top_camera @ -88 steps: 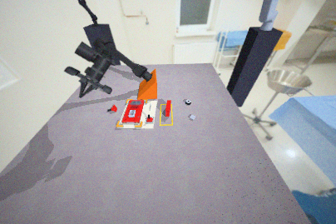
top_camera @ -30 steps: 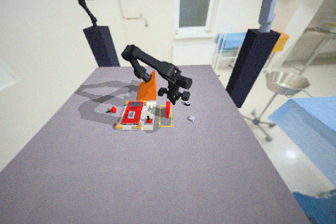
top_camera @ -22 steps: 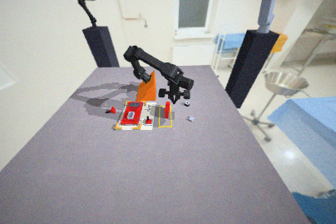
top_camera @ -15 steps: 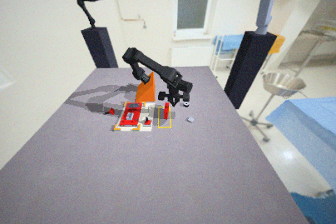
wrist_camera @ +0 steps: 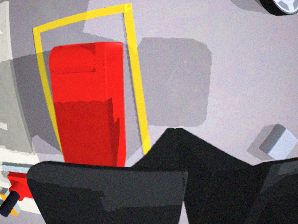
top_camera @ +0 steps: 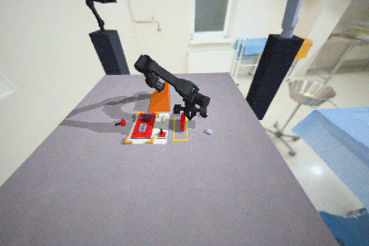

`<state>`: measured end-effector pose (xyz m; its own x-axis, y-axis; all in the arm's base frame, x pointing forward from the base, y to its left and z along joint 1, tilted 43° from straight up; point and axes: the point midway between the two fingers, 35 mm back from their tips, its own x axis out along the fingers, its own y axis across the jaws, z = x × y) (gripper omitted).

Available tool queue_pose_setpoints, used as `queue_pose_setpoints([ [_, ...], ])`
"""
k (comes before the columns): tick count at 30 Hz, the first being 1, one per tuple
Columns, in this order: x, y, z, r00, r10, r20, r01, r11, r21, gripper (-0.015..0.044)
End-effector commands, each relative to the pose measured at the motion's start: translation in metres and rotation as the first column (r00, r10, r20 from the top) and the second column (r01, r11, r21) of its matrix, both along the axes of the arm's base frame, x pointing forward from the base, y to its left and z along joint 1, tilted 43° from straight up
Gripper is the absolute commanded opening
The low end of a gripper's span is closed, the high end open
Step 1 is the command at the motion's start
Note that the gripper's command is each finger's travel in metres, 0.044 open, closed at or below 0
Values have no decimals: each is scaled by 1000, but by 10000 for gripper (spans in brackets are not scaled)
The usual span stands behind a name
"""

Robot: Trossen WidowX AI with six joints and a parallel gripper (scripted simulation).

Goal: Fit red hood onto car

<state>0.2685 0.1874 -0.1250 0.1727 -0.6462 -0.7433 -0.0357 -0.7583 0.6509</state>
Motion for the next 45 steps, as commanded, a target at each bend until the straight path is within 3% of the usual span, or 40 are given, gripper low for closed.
queue_pose_setpoints([
  [1,0,-3,2,1000,4,-1,-4,1000,-6,0],
  [45,1,-25,22,1000,4,-1,-4,1000,-8,0],
])
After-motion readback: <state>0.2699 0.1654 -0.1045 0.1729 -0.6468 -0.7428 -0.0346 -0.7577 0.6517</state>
